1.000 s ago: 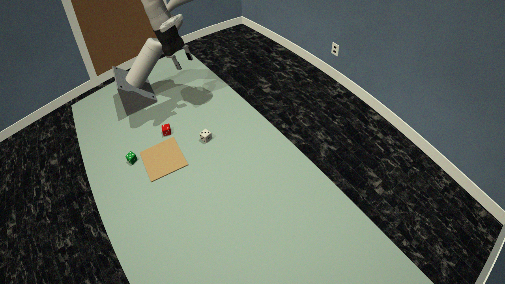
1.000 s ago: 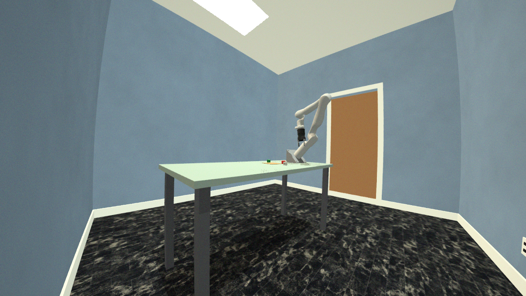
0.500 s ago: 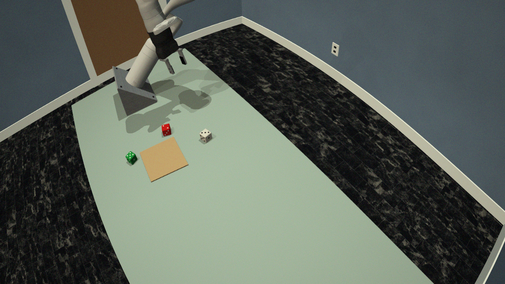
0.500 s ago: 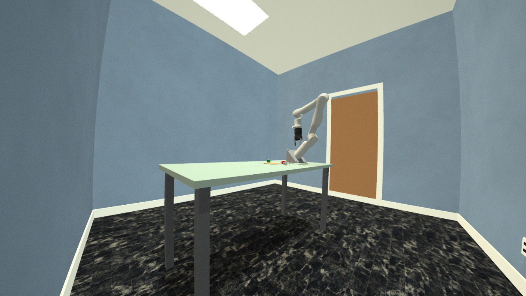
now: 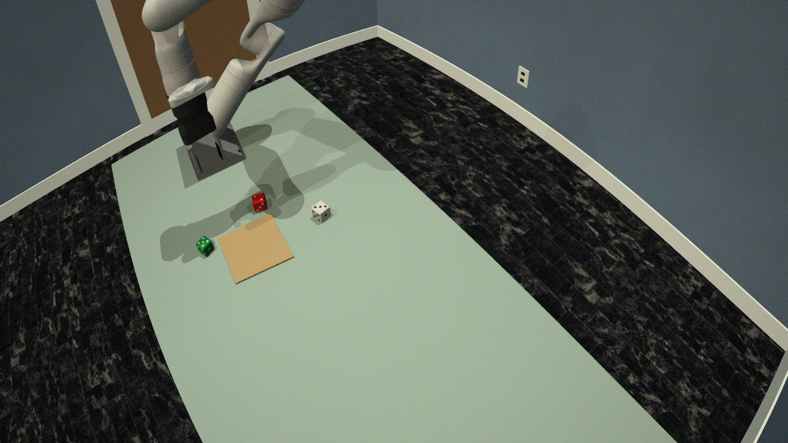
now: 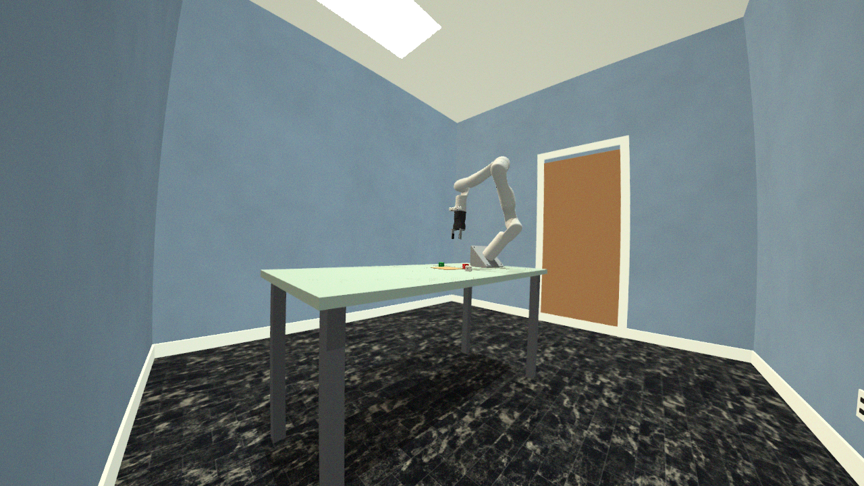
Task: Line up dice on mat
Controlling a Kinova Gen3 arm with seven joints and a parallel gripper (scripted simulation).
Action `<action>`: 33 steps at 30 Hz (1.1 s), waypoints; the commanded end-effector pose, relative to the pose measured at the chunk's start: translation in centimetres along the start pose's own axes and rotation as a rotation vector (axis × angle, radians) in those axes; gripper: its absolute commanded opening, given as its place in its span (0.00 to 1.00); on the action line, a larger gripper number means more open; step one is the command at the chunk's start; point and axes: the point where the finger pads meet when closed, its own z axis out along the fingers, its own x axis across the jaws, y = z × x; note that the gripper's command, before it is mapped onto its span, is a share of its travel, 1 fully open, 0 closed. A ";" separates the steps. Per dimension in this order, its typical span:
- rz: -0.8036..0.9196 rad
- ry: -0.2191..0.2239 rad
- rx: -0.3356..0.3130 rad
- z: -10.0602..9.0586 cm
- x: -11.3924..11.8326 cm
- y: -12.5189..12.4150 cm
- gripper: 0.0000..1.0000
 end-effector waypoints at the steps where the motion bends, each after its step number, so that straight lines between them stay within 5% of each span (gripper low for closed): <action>1: 0.044 -0.010 -0.044 2.0 4.0 0.8 1.00; 7: 0.068 0.003 -0.065 3.9 8.6 0.2 1.00; 33: 0.070 0.004 -0.067 4.3 9.0 0.1 1.00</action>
